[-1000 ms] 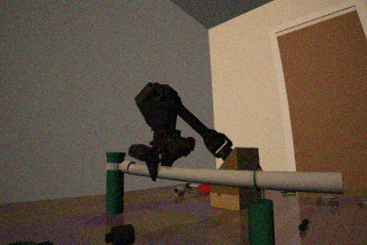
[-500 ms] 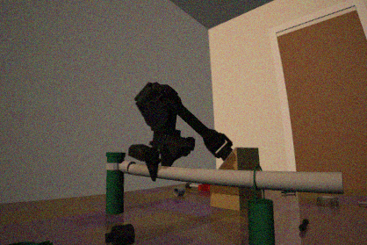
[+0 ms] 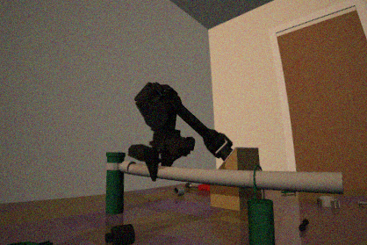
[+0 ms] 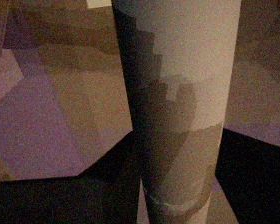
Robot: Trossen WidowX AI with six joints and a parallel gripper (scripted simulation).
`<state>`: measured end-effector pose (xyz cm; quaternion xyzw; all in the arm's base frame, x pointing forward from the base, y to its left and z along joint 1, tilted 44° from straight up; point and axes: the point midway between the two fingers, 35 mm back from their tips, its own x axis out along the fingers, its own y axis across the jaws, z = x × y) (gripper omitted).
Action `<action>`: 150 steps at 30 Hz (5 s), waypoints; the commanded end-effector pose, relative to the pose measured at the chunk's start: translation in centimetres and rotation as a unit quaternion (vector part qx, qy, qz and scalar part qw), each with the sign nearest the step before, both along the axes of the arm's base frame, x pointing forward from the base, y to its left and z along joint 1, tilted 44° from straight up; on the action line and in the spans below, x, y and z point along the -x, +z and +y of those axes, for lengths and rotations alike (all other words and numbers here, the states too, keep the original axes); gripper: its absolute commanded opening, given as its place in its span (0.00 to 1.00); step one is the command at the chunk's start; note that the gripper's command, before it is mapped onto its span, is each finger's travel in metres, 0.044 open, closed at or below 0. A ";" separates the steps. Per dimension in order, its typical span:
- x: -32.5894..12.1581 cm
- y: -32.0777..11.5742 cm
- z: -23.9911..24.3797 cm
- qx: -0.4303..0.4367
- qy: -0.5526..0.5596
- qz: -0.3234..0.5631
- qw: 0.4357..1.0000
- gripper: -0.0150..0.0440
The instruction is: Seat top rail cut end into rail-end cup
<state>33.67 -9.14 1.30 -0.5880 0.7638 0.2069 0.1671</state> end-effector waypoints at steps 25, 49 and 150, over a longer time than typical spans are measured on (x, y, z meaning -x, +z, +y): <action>-0.2 1.1 -0.4 0.000 0.000 -0.002 1.000 0.25; 0.0 0.2 -0.1 -0.012 -0.010 0.003 1.000 0.25; -0.4 0.8 0.0 -0.007 -0.016 0.017 1.000 0.25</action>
